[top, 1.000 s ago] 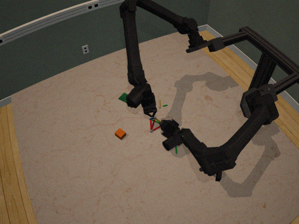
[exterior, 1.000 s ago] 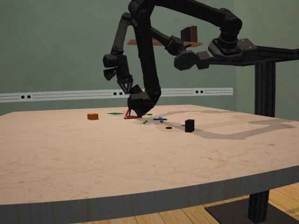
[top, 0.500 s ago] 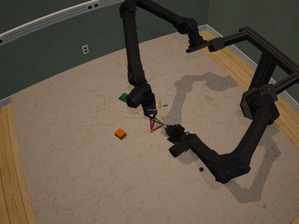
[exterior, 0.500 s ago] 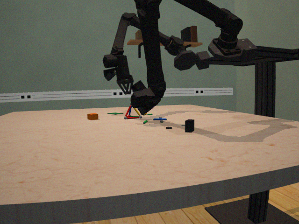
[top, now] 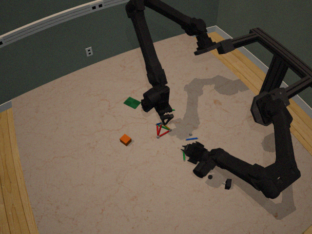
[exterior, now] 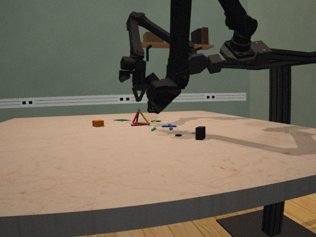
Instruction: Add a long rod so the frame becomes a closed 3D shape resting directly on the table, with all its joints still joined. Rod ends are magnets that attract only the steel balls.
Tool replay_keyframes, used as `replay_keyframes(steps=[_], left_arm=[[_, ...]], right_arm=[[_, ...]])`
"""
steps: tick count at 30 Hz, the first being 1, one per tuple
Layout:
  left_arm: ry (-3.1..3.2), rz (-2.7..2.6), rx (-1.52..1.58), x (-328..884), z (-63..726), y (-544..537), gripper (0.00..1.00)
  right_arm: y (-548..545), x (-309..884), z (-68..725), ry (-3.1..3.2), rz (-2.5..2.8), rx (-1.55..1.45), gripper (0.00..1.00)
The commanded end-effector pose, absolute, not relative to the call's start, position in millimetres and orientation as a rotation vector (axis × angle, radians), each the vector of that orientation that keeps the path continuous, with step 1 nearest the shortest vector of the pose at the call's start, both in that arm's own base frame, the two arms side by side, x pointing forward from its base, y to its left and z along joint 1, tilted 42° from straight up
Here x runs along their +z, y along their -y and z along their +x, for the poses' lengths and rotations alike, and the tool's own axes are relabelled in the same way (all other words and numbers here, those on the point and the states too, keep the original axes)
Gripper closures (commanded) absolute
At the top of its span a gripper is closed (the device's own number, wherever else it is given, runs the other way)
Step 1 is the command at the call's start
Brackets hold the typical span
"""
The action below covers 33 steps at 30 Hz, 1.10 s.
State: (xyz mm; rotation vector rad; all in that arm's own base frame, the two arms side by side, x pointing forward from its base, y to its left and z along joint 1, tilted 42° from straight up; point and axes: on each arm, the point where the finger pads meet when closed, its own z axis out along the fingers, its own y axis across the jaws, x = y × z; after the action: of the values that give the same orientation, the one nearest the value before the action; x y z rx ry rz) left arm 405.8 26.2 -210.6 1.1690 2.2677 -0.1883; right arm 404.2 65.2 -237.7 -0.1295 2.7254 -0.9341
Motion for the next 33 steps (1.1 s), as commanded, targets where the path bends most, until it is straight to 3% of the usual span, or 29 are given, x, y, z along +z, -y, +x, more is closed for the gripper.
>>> replay_keyframes(steps=[1, 18, 33], left_arm=[[-2.267, 1.076, -0.104, -156.3, 411.8, -56.0, 0.86], [-2.182, 0.636, 0.392, 95.5, 444.8, -212.0, 0.86], [-2.029, 0.308, 0.777, 305.0, 461.1, -337.1, 0.86]], right_arm=[[-62.5, -247.7, 395.8, -2.675, -0.465, -0.9, 0.0], [-48.9, -256.4, 377.3, -2.352, -1.018, -0.775, 0.0], [-58.4, -253.5, 381.6, -2.278, -1.03, -0.685, 0.0]])
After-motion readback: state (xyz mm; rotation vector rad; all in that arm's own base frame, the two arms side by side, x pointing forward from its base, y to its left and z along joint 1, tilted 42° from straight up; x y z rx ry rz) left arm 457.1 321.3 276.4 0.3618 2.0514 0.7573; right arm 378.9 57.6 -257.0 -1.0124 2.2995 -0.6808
